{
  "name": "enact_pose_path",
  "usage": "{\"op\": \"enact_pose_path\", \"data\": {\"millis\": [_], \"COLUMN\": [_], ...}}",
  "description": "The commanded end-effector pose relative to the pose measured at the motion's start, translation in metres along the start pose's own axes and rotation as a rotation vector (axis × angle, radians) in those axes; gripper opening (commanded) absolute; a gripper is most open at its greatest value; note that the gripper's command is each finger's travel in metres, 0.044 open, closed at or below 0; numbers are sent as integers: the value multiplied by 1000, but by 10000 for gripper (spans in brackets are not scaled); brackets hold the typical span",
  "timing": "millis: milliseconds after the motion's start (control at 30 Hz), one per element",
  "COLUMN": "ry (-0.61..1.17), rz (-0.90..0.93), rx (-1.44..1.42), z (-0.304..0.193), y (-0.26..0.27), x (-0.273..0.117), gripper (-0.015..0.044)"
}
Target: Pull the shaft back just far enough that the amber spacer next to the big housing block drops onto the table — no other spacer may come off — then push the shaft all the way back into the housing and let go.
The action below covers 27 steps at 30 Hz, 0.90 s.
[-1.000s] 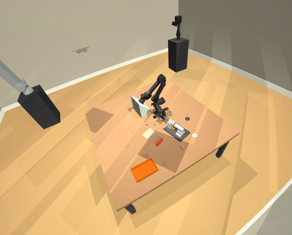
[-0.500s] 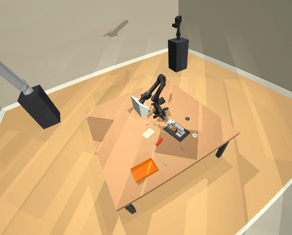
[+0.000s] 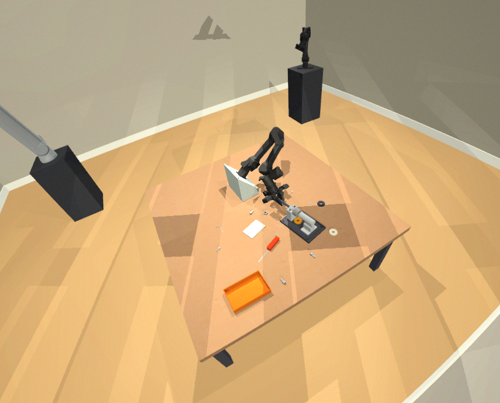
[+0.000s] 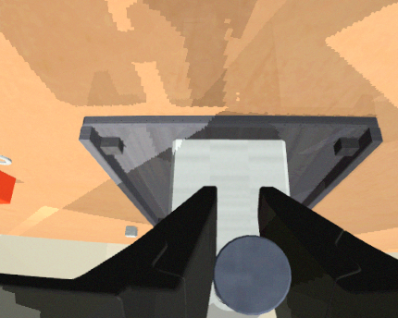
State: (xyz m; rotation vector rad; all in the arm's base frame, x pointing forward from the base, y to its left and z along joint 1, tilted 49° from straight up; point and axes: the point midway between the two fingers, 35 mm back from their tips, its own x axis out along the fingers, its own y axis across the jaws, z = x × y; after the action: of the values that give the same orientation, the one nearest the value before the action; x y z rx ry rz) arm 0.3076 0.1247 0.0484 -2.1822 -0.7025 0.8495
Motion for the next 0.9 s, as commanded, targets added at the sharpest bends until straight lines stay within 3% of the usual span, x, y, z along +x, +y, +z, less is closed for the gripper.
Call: {"op": "enact_pose_path", "data": {"millis": [0, 867], "ry": [2, 2], "rz": [1, 1], "rx": [-4, -5], "z": [-2, -8], "y": [0, 0], "x": [1, 7], "gripper": [0, 0]}}
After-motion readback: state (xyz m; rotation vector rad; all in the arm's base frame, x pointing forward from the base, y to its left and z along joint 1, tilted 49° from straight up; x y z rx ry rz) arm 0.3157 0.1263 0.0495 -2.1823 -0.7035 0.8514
